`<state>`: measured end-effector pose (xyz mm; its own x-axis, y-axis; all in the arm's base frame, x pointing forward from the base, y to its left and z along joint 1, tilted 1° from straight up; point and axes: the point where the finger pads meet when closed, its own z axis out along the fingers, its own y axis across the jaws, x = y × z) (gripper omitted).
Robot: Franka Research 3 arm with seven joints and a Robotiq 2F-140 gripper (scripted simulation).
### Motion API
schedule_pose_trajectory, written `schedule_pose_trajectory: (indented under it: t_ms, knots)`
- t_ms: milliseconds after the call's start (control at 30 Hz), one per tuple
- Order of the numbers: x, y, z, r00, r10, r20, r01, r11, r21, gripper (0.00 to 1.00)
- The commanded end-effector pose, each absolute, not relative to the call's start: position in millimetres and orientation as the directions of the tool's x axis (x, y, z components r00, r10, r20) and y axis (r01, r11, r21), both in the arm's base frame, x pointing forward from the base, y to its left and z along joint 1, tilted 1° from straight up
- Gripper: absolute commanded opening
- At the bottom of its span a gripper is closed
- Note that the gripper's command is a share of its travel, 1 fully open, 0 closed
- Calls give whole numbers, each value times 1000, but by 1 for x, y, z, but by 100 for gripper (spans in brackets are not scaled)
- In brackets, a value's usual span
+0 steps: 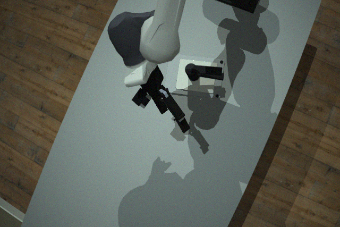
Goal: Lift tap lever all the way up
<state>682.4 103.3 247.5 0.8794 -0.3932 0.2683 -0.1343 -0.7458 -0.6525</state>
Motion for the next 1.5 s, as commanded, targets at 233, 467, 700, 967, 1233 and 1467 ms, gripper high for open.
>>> schedule_pose_trajectory:
  t_ms: [233, 467, 700, 967, 1233, 1467]
  knots:
    - [682, 103, 248, 879, -393, 269, -134, -746, -653, 100]
    - [682, 103, 248, 879, -393, 269, -134, -746, -653, 100]
    - [672, 116, 249, 888, -406, 216, -177, -735, -655, 100]
    - [637, 147, 250, 891, -450, 61, -317, -711, -628, 100]
    - [619, 160, 249, 878, -479, -11, -391, -703, -594, 100]
    - [602, 169, 248, 859, -507, -65, -453, -696, -556, 100]
